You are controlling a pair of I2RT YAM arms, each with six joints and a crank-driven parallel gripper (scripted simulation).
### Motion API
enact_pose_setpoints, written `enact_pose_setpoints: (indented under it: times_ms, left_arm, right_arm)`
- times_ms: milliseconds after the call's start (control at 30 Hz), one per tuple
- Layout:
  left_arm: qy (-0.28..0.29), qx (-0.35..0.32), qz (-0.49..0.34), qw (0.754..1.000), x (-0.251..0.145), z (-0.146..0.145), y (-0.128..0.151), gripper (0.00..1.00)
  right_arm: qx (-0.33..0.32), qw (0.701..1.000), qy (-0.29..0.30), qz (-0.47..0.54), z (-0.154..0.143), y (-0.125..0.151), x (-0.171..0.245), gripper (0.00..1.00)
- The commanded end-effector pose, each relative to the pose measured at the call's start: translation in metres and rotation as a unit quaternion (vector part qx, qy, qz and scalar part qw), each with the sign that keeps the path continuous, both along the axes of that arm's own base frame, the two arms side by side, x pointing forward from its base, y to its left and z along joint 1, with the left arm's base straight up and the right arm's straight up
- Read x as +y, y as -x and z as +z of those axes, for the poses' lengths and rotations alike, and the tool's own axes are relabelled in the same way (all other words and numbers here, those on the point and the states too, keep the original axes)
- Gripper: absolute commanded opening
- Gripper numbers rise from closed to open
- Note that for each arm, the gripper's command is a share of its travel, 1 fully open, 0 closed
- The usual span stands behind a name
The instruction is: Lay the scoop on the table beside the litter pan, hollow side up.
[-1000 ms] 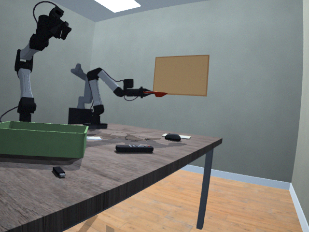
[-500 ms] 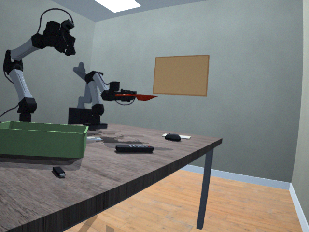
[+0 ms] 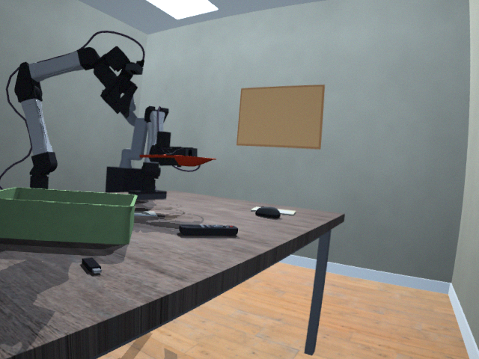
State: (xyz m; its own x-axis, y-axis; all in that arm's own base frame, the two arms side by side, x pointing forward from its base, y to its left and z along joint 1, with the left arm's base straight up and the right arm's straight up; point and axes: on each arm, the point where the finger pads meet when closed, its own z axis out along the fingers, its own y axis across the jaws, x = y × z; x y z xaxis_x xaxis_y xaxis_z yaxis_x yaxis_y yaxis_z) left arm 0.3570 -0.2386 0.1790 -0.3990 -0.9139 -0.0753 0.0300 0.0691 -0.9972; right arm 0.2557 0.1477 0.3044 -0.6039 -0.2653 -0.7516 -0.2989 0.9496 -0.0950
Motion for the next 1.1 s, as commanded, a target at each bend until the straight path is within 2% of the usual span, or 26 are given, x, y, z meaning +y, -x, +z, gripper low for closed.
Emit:
enact_pose_setpoints:
  times_ms: [0, 233, 333, 467, 700, 800, 1067]
  left_arm:
    - [0.032, -0.041, -0.033, 0.998, -0.029, 0.025, -0.004, 0.03]
    - [0.030, -0.032, -0.079, 0.996, -0.069, 0.012, -0.002, 0.03]
    - [0.029, -0.030, -0.088, 0.995, -0.078, 0.010, -0.002, 0.03]
    - [0.027, -0.026, -0.085, 0.996, -0.080, 0.005, -0.005, 0.03]
    - [0.031, -0.033, -0.084, 0.995, -0.078, 0.012, -0.004, 0.03]
    - [0.031, -0.032, -0.084, 0.995, -0.079, 0.025, -0.005, 0.03]
    - [0.029, -0.030, -0.084, 0.996, -0.079, 0.024, -0.005, 0.03]
  right_arm:
    - [0.104, 0.994, -0.009, -0.036, -0.020, 0.024, 0.010, 0.62]
    - [0.182, 0.983, -0.005, -0.022, -0.047, 0.035, 0.043, 0.62]
    - [0.195, 0.981, 0.000, -0.020, -0.054, 0.035, 0.049, 0.62]
    - [0.186, 0.982, 0.002, -0.018, -0.053, 0.031, 0.050, 0.62]
    - [0.186, 0.982, 0.002, -0.018, -0.053, 0.031, 0.050, 0.62]
    - [0.186, 0.982, 0.002, -0.018, -0.053, 0.031, 0.050, 0.62]
    - [0.186, 0.982, 0.002, -0.018, -0.053, 0.031, 0.050, 0.62]
